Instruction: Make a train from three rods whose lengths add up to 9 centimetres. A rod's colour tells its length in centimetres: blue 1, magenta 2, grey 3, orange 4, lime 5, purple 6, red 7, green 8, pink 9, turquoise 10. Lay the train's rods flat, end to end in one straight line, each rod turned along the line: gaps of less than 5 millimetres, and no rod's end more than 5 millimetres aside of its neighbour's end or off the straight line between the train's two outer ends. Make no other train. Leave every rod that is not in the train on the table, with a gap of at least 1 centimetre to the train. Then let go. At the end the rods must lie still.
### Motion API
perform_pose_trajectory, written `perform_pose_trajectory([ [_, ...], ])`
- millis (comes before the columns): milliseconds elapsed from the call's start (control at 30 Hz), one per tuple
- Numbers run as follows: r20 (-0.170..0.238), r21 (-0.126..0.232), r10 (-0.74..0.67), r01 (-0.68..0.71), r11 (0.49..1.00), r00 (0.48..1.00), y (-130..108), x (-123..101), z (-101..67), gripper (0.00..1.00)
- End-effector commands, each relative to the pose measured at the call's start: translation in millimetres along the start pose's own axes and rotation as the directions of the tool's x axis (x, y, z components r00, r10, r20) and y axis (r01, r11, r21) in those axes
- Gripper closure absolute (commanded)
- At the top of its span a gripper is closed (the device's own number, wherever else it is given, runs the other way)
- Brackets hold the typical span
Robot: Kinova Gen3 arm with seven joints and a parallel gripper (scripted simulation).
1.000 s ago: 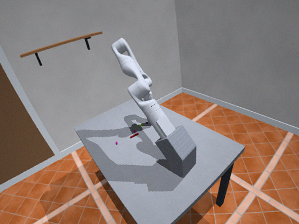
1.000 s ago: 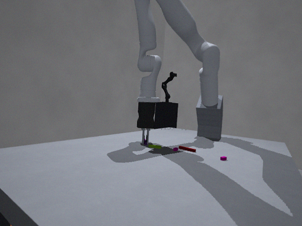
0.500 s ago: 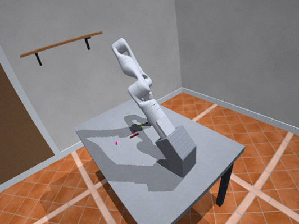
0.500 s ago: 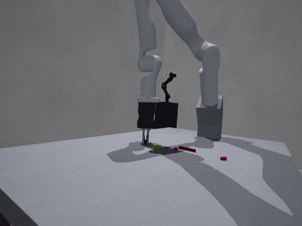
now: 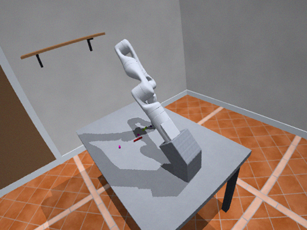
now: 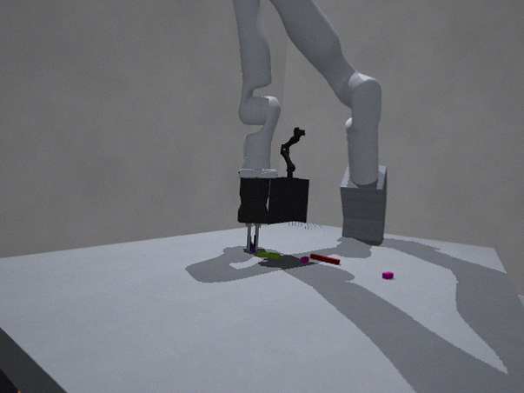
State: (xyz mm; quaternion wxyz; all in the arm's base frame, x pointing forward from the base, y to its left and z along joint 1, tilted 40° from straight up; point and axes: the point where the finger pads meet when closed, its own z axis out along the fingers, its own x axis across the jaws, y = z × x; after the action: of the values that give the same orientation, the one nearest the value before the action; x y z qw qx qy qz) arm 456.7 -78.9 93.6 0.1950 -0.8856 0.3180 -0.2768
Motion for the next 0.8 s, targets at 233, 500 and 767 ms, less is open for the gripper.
perform_pose_trajectory([
  [233,-0.001,0.000,0.000,0.000,1.000,1.000,0.1,0.4,-0.4,0.64],
  [500,-0.001,0.000,0.000,0.000,1.000,1.000,0.1,0.4,-0.4,0.52],
  [767,-0.001,0.000,0.000,0.000,1.000,1.000,0.1,0.4,-0.4,0.46],
])
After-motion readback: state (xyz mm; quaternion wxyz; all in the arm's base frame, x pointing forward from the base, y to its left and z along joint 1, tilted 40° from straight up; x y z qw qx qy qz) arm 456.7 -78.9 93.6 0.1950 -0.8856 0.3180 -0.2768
